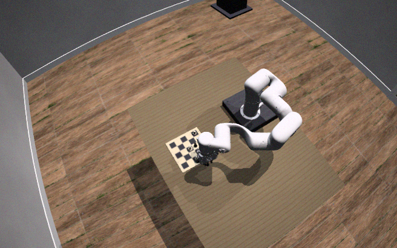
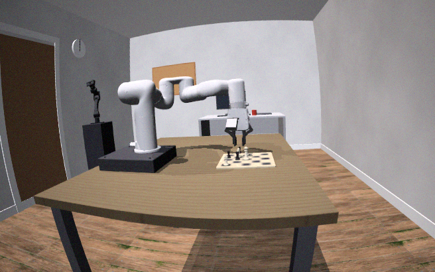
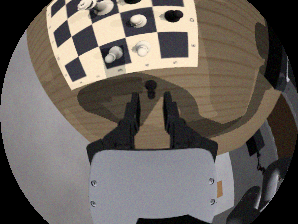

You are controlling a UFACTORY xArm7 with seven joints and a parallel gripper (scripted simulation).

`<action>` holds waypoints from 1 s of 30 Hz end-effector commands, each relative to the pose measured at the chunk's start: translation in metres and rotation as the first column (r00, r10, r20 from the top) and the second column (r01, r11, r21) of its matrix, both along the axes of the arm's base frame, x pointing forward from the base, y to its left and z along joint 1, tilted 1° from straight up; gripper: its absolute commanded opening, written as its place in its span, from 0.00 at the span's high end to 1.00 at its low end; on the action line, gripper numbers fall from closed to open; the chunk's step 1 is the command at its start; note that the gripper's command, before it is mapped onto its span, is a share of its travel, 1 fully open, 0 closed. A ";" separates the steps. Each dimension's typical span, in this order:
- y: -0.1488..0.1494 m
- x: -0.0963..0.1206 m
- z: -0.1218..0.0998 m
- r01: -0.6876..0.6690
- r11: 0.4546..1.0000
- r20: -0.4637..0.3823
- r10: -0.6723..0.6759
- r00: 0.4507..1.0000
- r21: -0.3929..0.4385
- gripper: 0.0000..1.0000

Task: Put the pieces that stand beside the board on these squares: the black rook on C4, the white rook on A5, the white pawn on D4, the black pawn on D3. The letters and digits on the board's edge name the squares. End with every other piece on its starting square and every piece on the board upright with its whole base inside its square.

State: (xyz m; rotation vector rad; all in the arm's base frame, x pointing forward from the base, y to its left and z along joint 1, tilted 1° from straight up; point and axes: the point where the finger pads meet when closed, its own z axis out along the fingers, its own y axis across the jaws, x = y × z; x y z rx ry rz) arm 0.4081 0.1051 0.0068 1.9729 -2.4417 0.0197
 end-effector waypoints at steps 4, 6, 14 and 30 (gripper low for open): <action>0.000 0.001 0.002 0.000 1.000 0.004 0.000 1.000 0.001 0.66; 0.000 0.001 0.002 0.000 1.000 0.004 0.000 1.000 0.001 0.66; 0.000 0.001 0.000 0.000 1.000 0.004 0.000 1.000 0.001 0.66; 0.000 0.001 -0.024 0.000 1.000 0.004 0.000 1.000 0.001 0.66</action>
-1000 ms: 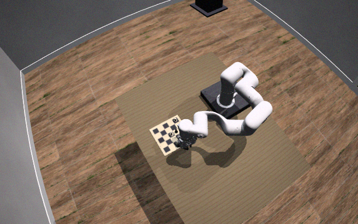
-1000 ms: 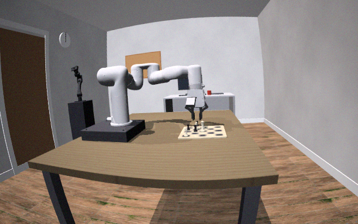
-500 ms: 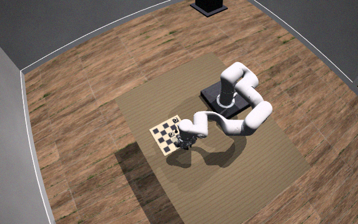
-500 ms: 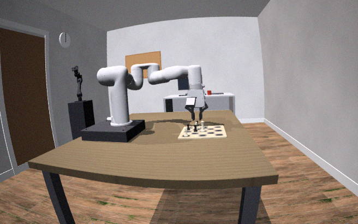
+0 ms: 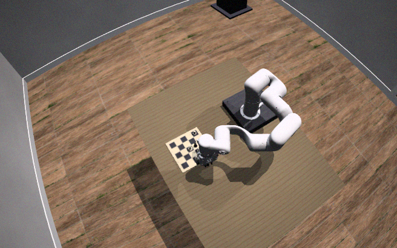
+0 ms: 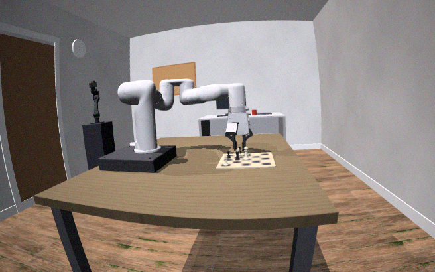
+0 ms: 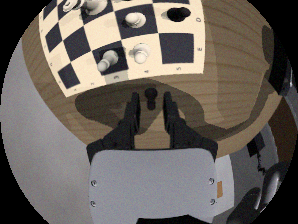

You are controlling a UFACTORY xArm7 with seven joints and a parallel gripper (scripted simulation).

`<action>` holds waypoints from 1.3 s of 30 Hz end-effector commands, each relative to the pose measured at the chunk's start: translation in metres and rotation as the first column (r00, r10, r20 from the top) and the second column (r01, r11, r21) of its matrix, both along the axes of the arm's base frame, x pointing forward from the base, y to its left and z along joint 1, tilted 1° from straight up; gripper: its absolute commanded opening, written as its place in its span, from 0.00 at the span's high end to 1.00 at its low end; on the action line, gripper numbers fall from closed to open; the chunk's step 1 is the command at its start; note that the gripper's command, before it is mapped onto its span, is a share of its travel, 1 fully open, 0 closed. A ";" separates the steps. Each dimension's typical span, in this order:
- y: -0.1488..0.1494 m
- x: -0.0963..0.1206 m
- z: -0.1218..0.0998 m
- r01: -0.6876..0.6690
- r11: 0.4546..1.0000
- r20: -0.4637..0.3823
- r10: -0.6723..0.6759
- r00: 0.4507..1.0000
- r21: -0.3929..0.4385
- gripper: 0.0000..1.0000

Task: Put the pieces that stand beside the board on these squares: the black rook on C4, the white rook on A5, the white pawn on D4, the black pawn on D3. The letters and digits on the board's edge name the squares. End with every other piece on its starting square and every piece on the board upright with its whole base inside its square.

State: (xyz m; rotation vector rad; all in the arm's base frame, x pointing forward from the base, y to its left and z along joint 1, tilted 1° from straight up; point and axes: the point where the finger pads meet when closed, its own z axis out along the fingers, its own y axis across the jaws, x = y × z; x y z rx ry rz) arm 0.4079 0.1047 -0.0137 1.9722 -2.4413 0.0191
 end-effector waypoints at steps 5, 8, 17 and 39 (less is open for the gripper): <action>0.000 0.001 -0.010 0.000 1.000 0.004 0.000 1.000 0.001 0.66; 0.000 0.001 -0.011 0.000 1.000 0.004 0.000 1.000 0.001 0.66; 0.000 0.001 -0.011 0.000 1.000 0.004 0.000 1.000 0.001 0.66; 0.000 0.001 -0.011 0.000 1.000 0.004 0.000 1.000 0.001 0.66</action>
